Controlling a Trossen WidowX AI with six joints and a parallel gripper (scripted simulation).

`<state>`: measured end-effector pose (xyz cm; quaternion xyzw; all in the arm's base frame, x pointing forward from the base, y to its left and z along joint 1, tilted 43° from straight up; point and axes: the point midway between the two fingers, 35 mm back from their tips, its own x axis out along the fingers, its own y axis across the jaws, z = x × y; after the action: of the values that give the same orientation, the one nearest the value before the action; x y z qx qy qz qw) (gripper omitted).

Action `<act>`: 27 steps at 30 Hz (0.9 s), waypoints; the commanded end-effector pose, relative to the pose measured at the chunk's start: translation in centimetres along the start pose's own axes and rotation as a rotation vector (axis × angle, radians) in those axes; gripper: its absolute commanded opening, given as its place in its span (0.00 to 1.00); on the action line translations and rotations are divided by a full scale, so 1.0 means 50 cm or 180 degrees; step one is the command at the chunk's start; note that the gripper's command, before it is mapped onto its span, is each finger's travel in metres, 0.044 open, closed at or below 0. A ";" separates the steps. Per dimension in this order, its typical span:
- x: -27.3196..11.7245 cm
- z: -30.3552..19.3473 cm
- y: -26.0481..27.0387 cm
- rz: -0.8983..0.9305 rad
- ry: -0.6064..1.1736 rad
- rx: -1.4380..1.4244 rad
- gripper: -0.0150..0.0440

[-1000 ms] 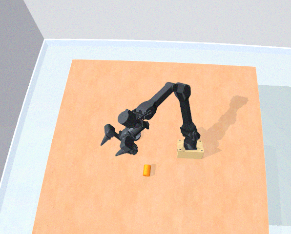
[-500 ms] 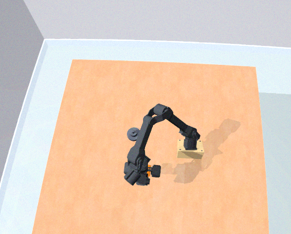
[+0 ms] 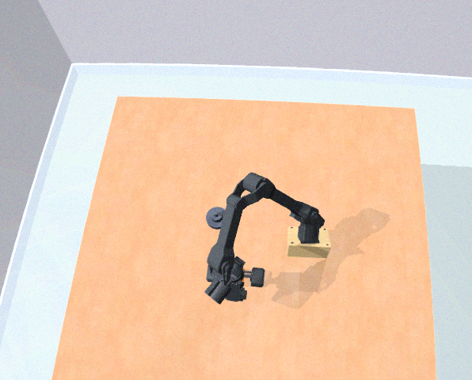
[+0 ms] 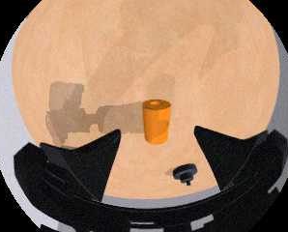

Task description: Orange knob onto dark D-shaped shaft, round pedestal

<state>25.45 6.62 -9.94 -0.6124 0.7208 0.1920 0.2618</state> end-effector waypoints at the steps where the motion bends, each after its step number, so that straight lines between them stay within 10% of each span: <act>1: 0.011 0.000 0.000 -0.0012 0.0011 -0.0014 1.00; 27: 0.093 0.011 -0.001 -0.0014 0.0018 -0.0013 1.00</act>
<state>25.27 3.77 -12.95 -0.6137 0.7192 0.1906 0.2641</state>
